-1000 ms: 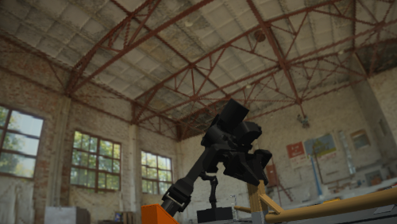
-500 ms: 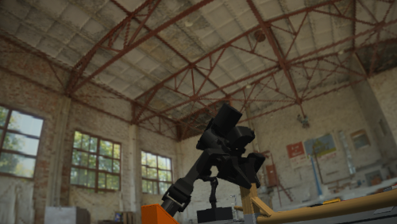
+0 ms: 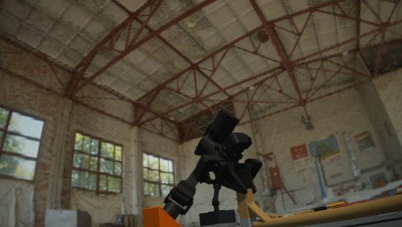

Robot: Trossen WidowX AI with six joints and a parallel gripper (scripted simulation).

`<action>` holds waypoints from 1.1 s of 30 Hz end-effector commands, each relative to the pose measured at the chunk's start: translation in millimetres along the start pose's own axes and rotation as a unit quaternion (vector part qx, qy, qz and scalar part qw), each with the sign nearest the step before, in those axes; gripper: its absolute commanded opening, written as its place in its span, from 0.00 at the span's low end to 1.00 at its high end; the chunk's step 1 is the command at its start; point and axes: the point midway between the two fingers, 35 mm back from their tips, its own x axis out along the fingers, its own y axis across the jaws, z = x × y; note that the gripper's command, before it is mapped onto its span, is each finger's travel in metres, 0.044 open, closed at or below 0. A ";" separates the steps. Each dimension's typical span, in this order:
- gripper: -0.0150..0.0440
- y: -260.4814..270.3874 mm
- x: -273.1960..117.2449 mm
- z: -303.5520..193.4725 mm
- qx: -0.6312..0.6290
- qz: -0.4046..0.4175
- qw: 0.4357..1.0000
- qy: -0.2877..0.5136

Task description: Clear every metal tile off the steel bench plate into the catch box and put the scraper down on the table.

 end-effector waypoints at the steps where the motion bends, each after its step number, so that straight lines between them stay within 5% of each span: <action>1: 0.25 1.0 -6.0 -0.1 -0.005 0.001 1.000 -0.008; 33: 0.25 0.8 -9.1 -16.4 -0.001 0.000 1.000 -0.002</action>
